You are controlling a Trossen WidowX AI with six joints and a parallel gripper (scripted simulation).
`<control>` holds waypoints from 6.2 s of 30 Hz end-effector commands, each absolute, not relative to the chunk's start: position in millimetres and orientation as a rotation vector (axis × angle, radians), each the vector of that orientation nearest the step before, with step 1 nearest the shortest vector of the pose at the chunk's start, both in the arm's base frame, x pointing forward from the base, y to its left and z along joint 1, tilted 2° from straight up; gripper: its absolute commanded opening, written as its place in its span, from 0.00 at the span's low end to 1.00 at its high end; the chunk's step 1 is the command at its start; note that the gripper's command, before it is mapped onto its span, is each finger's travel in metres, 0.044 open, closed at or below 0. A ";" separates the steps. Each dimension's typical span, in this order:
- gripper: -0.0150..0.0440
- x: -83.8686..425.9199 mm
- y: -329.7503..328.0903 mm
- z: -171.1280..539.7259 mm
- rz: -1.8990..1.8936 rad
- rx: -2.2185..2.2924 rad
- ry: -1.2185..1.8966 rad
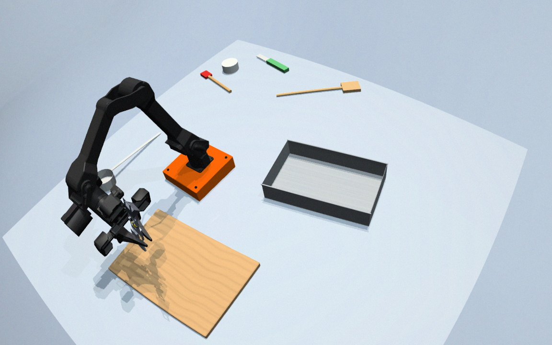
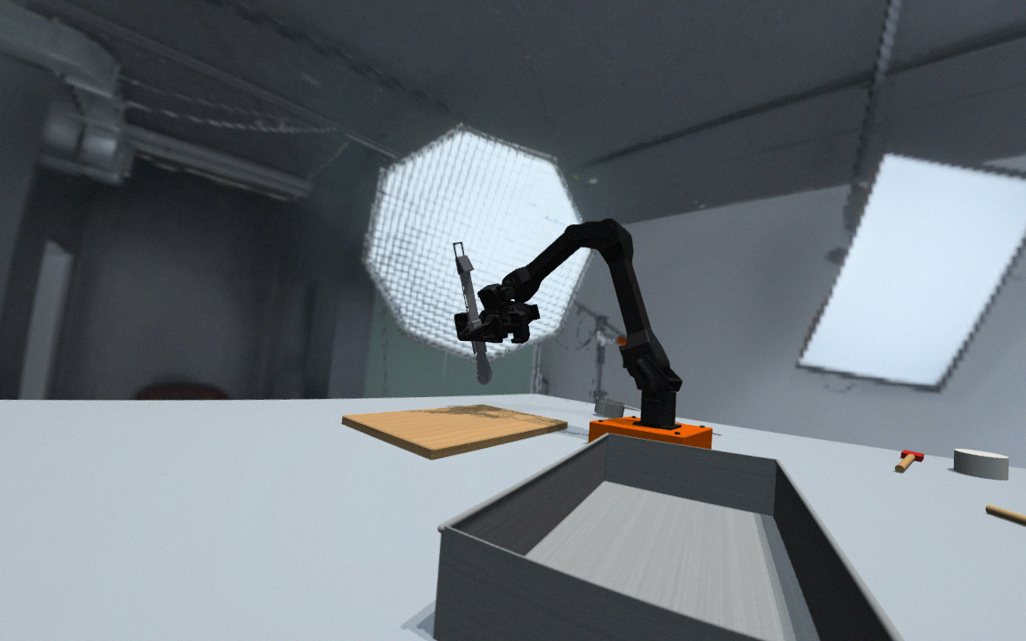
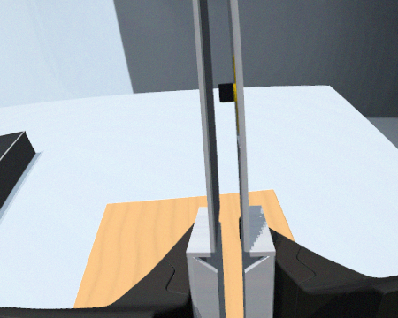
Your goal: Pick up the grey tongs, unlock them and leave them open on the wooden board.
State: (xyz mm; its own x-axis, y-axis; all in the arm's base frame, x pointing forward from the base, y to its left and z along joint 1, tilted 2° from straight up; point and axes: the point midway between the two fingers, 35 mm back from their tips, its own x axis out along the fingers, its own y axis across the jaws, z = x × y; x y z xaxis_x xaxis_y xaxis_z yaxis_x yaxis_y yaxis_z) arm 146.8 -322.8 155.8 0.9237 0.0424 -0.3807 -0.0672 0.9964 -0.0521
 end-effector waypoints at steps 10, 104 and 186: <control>0.00 147.3 -323.0 158.0 0.056 -0.074 0.376; 0.00 180.3 -327.1 79.9 0.004 -0.102 1.579; 1.00 170.5 -173.8 159.0 0.022 -0.097 1.572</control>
State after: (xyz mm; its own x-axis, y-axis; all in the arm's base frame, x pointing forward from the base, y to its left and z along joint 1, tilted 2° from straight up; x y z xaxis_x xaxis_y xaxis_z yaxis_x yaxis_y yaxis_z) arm 171.4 -174.7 155.0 0.0029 -0.0507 -0.9987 -0.0755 0.9959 -0.0508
